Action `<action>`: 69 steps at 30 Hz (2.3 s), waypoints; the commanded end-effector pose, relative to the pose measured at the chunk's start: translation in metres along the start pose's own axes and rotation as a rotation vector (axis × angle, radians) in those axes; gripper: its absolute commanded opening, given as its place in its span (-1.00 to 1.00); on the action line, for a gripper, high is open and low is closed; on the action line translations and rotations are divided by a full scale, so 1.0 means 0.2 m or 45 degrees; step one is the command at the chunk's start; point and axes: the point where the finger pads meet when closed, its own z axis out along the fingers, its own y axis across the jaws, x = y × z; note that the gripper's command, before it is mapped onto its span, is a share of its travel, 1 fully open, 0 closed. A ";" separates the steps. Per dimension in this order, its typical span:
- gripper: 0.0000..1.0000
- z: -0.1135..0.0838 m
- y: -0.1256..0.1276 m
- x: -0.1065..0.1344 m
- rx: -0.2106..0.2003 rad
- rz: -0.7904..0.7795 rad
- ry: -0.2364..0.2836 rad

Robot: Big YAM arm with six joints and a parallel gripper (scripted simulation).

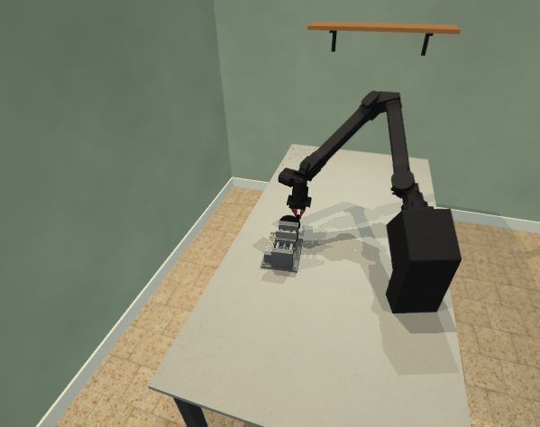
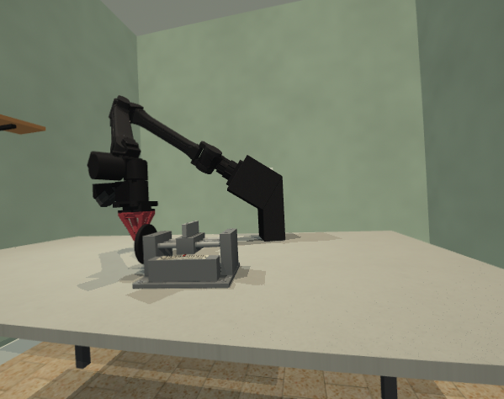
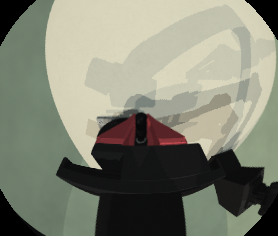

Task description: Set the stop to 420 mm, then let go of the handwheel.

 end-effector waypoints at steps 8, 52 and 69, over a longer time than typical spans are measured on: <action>-0.87 -0.12 0.08 -0.05 -0.030 0.028 -0.016; -0.87 -0.20 0.25 0.01 -0.023 0.000 -0.001; -0.87 -0.18 0.30 0.02 -0.020 -0.004 0.001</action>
